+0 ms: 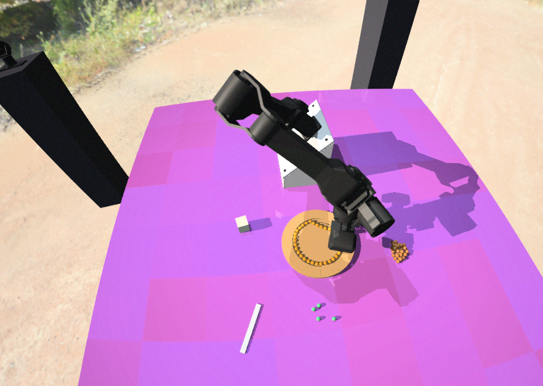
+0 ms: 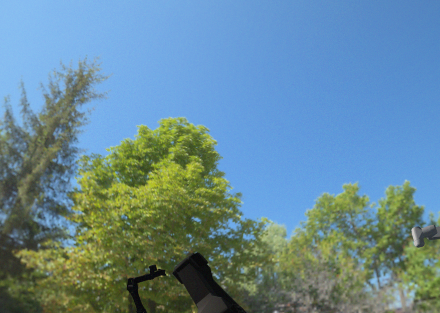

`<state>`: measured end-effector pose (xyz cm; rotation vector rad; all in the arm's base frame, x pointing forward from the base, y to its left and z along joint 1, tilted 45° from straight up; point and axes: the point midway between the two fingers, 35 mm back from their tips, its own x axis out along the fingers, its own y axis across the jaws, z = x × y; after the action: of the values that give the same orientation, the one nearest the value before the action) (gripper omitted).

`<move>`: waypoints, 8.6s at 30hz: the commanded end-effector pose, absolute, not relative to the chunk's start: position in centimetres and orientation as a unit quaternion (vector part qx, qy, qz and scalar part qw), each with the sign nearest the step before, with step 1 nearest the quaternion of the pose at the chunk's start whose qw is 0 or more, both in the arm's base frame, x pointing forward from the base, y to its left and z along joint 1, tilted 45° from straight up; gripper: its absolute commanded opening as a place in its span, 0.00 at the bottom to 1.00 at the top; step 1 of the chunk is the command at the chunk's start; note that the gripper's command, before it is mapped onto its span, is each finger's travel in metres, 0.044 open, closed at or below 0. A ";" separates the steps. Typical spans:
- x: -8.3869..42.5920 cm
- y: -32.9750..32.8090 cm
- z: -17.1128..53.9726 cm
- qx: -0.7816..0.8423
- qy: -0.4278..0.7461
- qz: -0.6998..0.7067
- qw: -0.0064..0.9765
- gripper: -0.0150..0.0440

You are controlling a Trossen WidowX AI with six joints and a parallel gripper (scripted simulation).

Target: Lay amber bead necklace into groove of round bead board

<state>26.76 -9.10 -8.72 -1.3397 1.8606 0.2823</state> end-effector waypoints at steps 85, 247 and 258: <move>25.9 -10.3 -8.6 -0.541 0.735 0.137 0.385 0.46; 24.8 -10.5 -8.2 -0.551 0.730 0.157 0.374 0.25; 24.8 -10.5 -8.2 -0.551 0.730 0.157 0.374 0.25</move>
<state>24.80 -10.48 -8.18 -1.4106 1.8684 0.4017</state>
